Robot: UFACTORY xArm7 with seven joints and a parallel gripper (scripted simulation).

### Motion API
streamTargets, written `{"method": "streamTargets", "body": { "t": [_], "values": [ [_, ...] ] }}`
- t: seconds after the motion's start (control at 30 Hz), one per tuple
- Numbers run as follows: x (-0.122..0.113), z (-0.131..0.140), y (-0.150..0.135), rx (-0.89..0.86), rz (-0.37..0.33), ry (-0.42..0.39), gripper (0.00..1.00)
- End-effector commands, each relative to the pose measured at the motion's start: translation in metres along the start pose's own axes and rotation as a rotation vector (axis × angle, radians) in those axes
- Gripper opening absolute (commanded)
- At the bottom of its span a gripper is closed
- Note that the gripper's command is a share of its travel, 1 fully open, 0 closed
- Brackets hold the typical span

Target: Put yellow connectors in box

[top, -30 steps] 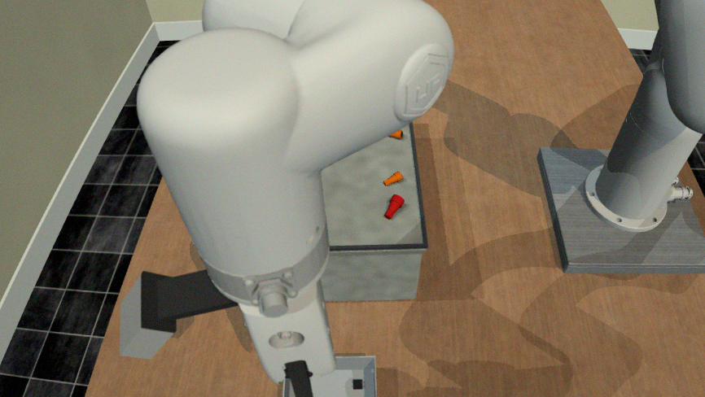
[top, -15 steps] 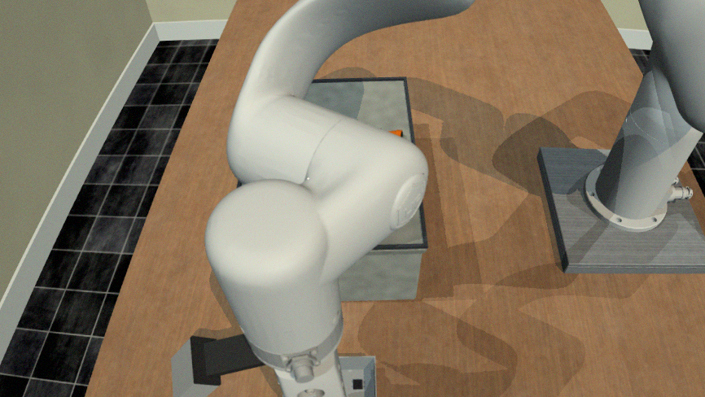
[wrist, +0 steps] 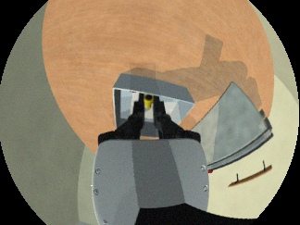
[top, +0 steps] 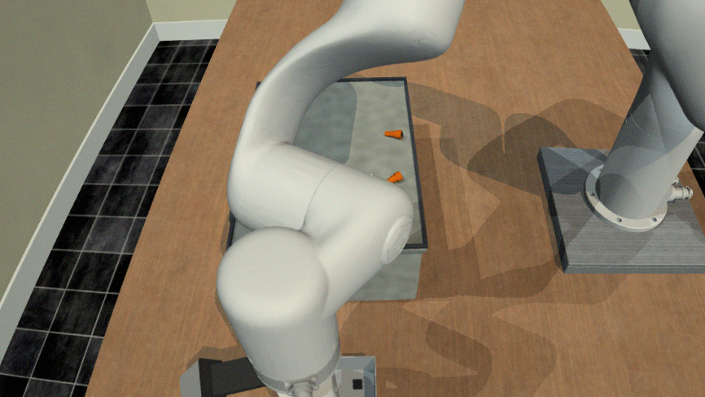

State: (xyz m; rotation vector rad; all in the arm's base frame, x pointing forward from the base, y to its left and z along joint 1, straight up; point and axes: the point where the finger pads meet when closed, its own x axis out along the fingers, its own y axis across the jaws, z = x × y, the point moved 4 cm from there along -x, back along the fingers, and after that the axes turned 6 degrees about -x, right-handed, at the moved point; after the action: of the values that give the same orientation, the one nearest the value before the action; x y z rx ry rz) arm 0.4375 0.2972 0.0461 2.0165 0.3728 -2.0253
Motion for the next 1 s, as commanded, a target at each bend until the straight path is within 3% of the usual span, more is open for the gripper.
{"method": "streamTargets", "body": {
  "t": [0.0, 0.03, 0.97],
  "values": [
    [-0.0006, -0.0014, -0.0005, 0.000, 0.000, 0.004, 0.02],
    [-0.0006, -0.0014, -0.0005, 0.000, 0.000, 0.004, 0.29],
    [-0.0006, -0.0014, -0.0005, 0.000, 0.000, 0.004, 0.29]
  ]
}}
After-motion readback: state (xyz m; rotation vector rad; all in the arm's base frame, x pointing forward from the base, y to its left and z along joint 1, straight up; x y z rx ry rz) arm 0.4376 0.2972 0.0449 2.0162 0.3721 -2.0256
